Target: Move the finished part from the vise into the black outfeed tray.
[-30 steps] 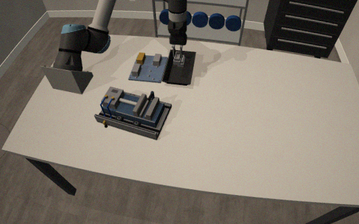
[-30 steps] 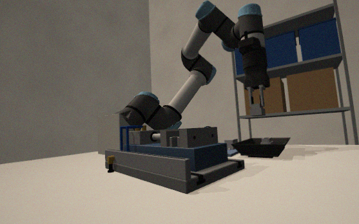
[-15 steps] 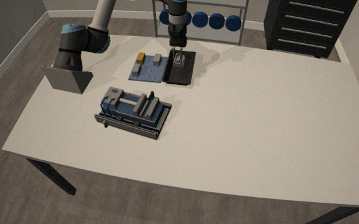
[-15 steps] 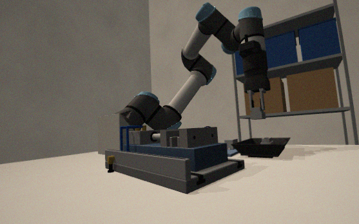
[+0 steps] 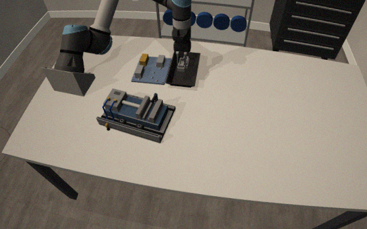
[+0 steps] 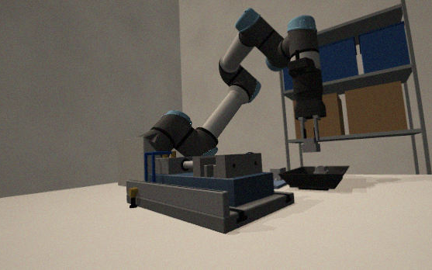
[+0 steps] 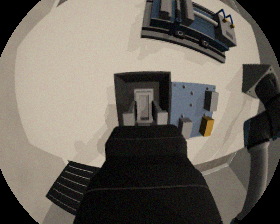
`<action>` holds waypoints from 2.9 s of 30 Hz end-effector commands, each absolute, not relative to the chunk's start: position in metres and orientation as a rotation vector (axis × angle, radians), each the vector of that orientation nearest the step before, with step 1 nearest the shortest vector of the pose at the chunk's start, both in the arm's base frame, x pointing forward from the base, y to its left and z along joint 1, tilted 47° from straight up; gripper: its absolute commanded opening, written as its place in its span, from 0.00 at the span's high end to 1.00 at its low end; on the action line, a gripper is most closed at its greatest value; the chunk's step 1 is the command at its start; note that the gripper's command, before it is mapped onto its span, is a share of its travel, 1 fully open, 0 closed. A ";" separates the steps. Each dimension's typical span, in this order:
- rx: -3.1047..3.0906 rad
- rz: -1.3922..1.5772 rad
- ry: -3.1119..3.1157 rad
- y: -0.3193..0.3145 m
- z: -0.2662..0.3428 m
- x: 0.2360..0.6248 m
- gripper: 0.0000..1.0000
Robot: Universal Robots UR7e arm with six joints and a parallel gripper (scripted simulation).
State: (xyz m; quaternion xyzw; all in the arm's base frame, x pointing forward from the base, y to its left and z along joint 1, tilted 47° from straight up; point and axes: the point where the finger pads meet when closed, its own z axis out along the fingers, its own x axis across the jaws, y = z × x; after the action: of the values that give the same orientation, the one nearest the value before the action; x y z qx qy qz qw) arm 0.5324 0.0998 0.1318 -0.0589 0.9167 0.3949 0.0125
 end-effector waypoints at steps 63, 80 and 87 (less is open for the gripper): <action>-0.183 1.230 2.856 0.147 0.088 0.532 1.00; -0.183 1.230 2.856 0.147 0.088 0.532 1.00; -0.183 1.230 2.856 0.147 0.088 0.532 1.00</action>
State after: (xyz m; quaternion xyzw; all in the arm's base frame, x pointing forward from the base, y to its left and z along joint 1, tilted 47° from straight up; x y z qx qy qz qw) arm 0.5314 0.1470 0.0873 -0.0588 0.9168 0.3948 0.0125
